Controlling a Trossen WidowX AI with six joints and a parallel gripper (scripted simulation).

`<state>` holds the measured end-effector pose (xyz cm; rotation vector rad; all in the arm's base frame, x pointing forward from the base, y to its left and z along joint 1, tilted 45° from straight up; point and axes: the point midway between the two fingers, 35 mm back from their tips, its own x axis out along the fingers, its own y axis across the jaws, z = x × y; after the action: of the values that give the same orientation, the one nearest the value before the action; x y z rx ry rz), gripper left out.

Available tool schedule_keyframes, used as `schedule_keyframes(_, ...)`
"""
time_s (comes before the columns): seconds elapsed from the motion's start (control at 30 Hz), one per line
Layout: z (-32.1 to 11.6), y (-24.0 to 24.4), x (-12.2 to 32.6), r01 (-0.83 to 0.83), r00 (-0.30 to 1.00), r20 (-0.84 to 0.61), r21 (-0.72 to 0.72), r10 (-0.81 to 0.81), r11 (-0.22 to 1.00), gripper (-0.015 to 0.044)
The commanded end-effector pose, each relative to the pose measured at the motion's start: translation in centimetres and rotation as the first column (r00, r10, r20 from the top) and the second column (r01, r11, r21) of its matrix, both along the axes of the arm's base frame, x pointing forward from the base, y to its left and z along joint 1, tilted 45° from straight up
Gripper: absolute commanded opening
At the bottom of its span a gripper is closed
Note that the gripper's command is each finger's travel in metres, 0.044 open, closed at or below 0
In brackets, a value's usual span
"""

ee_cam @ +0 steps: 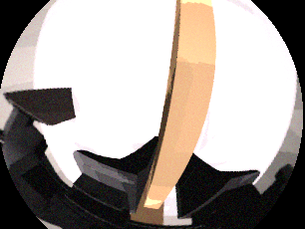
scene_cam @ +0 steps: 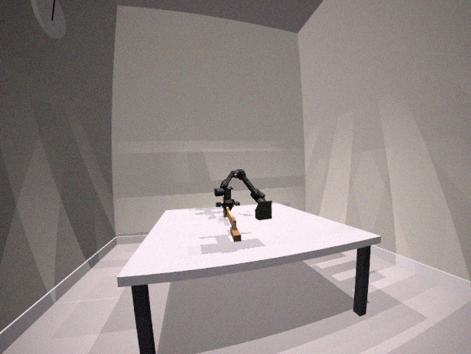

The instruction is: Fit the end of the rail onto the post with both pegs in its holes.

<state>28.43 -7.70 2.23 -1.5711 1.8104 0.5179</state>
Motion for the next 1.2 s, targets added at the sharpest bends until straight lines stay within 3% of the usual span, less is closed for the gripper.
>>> schedule_keyframes(0.0, 0.25, -0.03, -0.01, -0.004, 1.000, 0.001, 0.000, 0.004, 1.000, 0.0000)
schedule_keyframes(1.17, 0.96, -0.78, -0.24, -0.004, 1.000, 0.001, 0.000, 0.004, 1.000, 0.0000)
